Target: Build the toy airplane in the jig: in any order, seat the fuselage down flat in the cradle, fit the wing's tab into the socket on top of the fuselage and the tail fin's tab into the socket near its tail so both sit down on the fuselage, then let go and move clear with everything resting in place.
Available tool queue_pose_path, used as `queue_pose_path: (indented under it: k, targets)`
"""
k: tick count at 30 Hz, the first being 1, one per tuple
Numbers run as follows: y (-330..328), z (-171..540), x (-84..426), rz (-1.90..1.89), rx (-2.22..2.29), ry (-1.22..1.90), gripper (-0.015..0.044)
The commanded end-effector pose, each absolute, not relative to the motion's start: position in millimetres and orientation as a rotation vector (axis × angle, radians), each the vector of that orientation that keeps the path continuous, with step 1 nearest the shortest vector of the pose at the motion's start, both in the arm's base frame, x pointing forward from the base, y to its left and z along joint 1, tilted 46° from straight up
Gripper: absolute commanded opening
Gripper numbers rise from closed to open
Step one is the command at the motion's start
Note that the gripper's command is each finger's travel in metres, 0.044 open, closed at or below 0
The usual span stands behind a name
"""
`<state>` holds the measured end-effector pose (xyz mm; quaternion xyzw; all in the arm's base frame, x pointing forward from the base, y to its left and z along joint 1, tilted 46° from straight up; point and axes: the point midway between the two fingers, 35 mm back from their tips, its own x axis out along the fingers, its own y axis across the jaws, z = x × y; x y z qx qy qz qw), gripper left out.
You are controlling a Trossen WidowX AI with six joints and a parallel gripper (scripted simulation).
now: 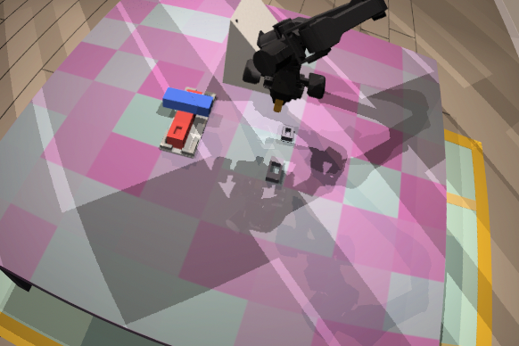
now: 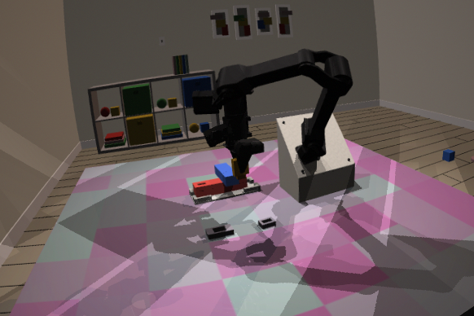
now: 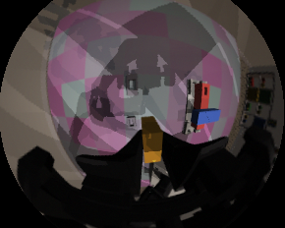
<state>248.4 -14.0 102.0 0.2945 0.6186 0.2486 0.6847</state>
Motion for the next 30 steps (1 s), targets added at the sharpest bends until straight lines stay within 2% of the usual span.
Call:
queue_pose_path:
  k: [1,30]
  targets:
    - [-23.1,93.7,255.8,0.553,0.658,1.39,0.0]
    - [-72.9,37.4,291.6,0.543,0.66,1.392,0.0]
